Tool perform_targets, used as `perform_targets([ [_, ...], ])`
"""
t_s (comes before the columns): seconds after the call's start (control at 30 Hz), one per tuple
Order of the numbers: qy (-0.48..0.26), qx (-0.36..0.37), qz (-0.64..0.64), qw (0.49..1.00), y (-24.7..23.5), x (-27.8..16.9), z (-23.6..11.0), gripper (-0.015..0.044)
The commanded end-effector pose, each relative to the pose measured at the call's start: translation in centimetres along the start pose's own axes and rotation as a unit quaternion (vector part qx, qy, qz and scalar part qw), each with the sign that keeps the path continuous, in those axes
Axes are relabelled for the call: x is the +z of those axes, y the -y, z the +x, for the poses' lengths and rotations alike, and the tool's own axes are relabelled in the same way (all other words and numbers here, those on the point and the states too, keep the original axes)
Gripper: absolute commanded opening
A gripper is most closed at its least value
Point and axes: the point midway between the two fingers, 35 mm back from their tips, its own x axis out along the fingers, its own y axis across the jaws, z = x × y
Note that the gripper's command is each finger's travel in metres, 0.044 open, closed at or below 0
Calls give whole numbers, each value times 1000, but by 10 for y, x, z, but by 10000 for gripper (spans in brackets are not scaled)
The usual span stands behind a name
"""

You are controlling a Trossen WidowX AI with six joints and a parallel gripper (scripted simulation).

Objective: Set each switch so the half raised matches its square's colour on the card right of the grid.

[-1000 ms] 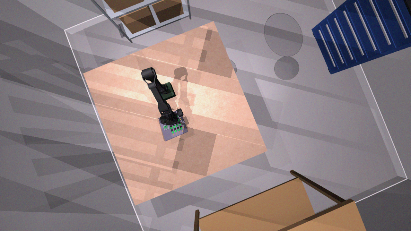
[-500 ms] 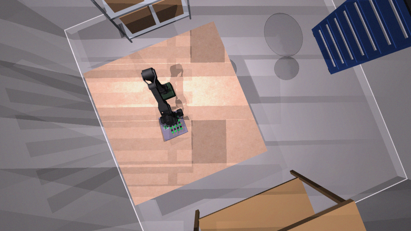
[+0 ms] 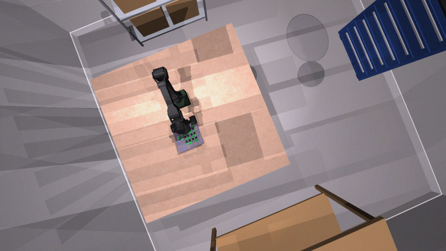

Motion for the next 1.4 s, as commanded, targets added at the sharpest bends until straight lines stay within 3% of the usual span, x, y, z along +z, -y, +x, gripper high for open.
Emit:
perform_targets([
  [0.0,-12,0,-1,1000,1,-4,-1,0],
  [0.23,-12,-1,-1,1000,27,13,2,0],
  [0.4,-24,-1,-1,1000,27,13,35,0],
  [1.37,-24,-1,-1,1000,27,13,59,0],
])
